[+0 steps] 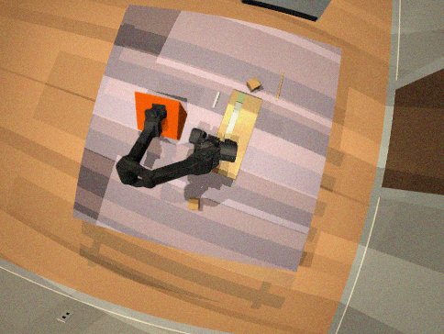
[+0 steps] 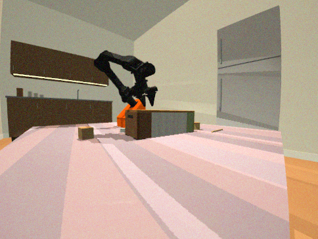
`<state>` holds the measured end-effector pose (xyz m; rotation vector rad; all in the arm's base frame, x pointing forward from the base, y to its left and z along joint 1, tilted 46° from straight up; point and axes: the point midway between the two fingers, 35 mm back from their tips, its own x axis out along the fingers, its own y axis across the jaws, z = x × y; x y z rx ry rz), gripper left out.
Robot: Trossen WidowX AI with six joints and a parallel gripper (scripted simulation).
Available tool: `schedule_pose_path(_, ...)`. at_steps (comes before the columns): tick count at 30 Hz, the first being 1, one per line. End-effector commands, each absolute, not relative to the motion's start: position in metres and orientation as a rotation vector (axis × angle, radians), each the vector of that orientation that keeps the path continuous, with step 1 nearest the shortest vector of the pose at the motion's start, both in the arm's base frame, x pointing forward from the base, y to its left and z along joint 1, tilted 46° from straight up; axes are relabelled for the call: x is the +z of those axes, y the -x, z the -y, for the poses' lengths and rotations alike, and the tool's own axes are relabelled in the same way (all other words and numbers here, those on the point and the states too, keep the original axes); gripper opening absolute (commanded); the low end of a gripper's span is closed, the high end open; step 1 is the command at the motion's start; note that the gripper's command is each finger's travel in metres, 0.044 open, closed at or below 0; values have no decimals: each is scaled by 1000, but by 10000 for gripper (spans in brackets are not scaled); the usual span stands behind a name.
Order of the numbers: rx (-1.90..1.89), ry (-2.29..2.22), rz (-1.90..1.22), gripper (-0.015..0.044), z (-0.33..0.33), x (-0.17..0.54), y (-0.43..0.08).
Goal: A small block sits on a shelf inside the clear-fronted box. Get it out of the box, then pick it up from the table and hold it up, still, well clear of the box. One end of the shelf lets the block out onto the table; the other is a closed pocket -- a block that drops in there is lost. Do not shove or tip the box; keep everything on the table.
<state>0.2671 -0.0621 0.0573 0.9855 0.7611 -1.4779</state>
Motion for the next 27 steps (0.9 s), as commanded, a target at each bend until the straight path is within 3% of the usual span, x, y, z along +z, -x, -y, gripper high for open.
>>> schedule_pose_path(1, -1478, -977, -763, 400, 66, 53, -266)
schedule_pose_path(27, -1479, -977, -763, 400, 96, 23, -264)
